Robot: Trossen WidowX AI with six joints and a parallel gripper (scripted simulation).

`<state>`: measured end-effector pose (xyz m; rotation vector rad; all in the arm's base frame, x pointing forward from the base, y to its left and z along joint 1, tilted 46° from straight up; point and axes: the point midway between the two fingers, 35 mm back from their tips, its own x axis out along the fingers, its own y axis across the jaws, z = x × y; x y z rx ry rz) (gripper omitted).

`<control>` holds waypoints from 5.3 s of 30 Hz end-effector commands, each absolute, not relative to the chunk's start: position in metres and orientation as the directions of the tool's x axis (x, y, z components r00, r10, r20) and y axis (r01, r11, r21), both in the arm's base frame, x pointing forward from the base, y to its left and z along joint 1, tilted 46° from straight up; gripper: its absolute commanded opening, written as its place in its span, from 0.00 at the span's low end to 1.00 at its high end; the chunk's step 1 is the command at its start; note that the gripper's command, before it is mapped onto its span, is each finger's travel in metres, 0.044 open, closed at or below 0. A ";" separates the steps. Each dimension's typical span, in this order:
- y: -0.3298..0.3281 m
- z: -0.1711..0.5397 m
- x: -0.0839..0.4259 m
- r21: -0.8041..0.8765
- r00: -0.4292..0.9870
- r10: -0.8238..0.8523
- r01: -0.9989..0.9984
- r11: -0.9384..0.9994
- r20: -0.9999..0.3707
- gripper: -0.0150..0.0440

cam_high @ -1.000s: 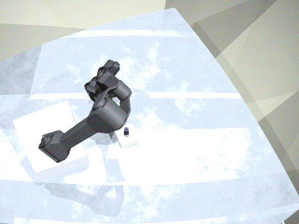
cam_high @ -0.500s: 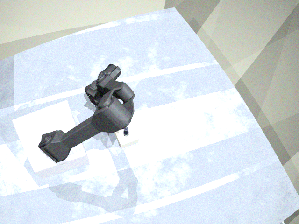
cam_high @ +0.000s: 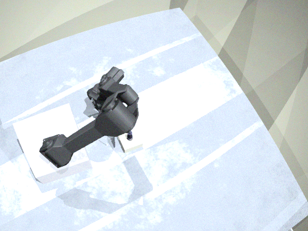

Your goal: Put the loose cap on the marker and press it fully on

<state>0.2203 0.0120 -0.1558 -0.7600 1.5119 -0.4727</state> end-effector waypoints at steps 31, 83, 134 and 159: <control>0.051 -0.097 0.230 -0.696 0.038 -0.702 -0.178 0.695 -0.711 0.25; -0.010 0.003 0.276 -0.702 0.038 -0.708 -0.177 0.690 -0.705 0.25; -0.042 -0.027 0.277 -0.702 0.037 -0.708 -0.172 0.691 -0.705 0.83; 0.006 0.019 0.275 -0.709 0.038 -0.708 -0.037 0.704 -0.705 0.73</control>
